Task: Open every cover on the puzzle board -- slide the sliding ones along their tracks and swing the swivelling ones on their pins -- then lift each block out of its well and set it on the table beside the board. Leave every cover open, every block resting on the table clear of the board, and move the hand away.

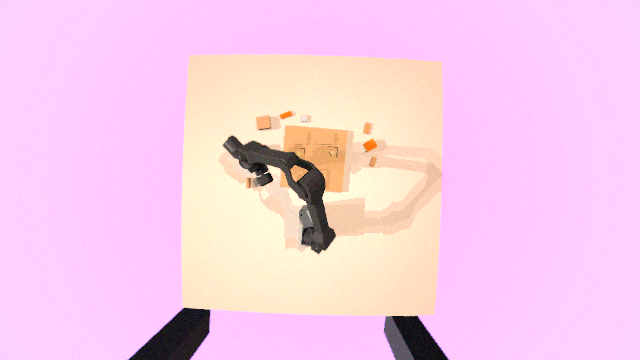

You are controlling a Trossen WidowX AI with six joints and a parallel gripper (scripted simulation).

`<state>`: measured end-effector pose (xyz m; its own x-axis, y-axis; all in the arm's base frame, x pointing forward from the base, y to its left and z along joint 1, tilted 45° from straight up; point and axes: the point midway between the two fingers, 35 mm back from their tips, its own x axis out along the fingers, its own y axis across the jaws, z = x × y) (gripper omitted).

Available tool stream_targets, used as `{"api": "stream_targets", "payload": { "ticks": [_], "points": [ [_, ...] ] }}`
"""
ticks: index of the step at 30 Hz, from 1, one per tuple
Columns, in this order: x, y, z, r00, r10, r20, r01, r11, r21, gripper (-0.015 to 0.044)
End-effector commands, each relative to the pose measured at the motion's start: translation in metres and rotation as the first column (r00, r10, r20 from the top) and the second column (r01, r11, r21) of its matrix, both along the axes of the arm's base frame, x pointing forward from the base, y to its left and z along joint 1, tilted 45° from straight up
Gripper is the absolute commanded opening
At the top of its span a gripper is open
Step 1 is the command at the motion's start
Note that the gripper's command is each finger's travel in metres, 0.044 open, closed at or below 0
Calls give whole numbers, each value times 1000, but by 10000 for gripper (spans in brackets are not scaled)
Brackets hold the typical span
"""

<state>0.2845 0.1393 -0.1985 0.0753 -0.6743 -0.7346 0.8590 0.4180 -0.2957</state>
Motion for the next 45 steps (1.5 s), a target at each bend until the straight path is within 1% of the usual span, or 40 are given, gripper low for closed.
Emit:
{"api": "stream_targets", "payload": {
  "ticks": [1, 25, 33, 45],
  "points": [
    [-2, -10, -6, 1000, 0, -9, 0, 1000, -13, 80],
    [-3, -38, -32, 1000, -1, -9, 1, 1000, -18, 80],
    [-3, -40, -33, 1000, -1, -9, 1, 1000, -19, 80],
    [-1, -37, -33, 1000, -3, -4, 3, 1000, -10, 395]
  ]
}}
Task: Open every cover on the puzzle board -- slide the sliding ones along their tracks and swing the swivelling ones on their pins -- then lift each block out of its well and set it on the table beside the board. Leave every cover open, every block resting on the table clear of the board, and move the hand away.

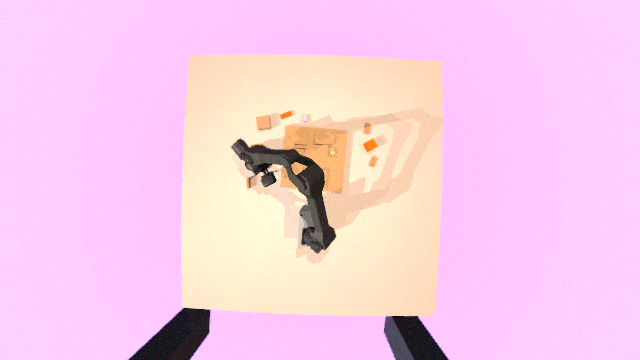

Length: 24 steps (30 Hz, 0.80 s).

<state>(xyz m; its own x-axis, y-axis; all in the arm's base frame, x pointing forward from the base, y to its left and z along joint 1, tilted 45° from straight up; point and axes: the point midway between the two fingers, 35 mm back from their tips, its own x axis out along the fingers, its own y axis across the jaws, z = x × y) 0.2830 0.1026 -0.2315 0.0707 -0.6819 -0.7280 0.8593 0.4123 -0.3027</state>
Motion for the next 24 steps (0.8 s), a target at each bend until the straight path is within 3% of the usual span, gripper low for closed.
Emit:
{"api": "stream_targets", "payload": {
  "ticks": [1, 2, 24],
  "points": [
    [0, 0, 0, 1000, 0, 0, 0, 1000, 0, 421],
    [0, 2, 1, 1000, 0, -1, 0, 1000, 0, 440],
    [-6, 49, 53, 1000, 2, -6, -2, 1000, -3, 440]
  ]
}}
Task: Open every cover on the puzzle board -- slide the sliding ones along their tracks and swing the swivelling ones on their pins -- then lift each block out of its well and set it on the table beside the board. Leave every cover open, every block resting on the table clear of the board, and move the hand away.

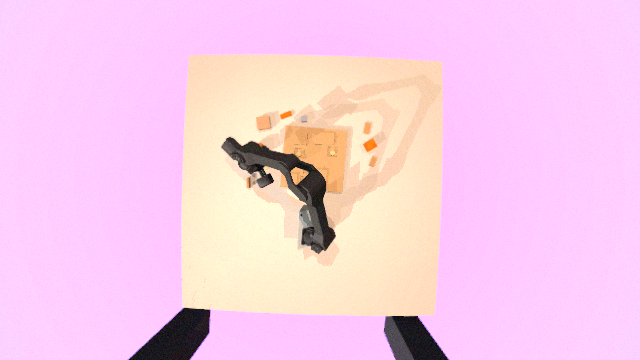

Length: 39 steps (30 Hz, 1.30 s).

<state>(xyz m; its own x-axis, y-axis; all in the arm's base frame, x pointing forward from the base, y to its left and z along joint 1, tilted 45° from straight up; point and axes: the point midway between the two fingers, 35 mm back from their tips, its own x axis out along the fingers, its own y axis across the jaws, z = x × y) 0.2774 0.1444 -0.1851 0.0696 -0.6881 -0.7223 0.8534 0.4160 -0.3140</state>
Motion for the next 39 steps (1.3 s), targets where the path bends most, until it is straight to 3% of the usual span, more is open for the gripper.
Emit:
{"api": "stream_targets", "payload": {
  "ticks": [1, 3, 20, 39],
  "points": [
    [-1, 9, 9, 1000, -5, 2, 5, 1000, 6, 440],
    [-1, 11, 10, 1000, -5, 2, 5, 1000, 5, 440],
    [24, -49, 78, 931, -272, 243, 261, 962, 77, 0],
    [13, -134, 149, 667, -554, 498, 526, 824, 213, 0]
  ]
}}
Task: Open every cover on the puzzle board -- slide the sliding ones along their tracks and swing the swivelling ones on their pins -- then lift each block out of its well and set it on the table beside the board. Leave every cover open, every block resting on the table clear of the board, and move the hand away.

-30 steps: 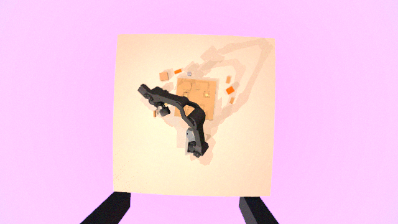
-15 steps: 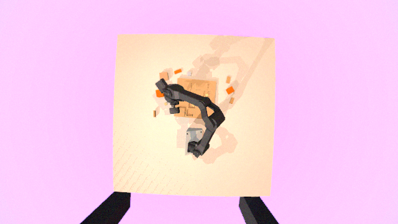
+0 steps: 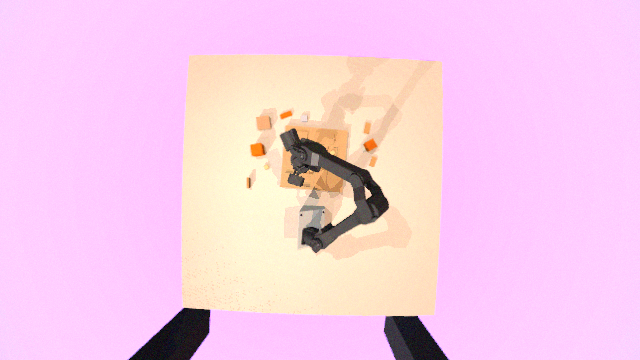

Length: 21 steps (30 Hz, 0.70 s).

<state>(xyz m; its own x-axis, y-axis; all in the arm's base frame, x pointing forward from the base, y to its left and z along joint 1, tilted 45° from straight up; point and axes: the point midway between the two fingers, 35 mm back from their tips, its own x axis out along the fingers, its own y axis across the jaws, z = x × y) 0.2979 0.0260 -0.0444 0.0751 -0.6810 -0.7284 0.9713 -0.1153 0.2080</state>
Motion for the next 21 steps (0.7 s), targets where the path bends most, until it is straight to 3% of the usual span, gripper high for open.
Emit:
{"api": "stream_targets", "payload": {
  "ticks": [1, 9, 21],
  "points": [
    [-10, -20, 11, 995, -75, 59, 76, 997, -8, 0],
    [-14, -29, 14, 991, -102, 84, 103, 995, -7, 0],
    [-13, -62, -20, 991, -102, 84, 103, 995, -9, 0]
  ]
}}
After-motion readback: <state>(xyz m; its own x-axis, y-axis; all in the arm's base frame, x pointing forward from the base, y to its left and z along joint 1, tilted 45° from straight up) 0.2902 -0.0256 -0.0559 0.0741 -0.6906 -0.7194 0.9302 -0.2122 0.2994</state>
